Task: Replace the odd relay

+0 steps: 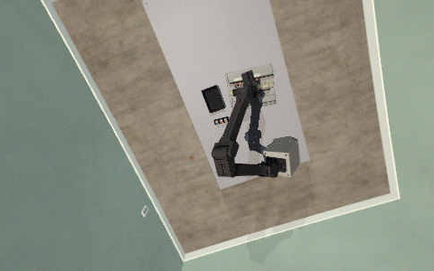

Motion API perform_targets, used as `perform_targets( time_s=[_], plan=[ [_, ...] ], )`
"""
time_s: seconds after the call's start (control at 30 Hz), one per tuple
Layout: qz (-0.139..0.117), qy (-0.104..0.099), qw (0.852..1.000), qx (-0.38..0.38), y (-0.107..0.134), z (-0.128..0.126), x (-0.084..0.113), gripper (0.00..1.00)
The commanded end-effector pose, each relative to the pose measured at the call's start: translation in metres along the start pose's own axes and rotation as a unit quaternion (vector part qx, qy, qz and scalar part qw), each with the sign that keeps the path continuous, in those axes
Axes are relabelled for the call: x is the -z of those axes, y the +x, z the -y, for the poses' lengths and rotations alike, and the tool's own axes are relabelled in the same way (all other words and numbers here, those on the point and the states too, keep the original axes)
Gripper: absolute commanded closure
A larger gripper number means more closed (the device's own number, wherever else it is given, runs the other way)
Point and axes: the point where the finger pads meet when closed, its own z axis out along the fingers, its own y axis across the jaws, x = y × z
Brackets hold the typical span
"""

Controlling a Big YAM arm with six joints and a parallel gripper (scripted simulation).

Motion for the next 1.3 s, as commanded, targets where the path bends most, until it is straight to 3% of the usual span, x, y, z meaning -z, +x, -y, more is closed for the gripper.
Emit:
perform_targets(
  time_s=[0.0,1.27],
  plan=[
    [0.002,0.029,1.0,0.009,-0.0027,0.0248,0.0255,0.41],
    [0.001,0.022,1.0,0.003,0.0001,0.0184,0.0232,0.41]
  ],
)
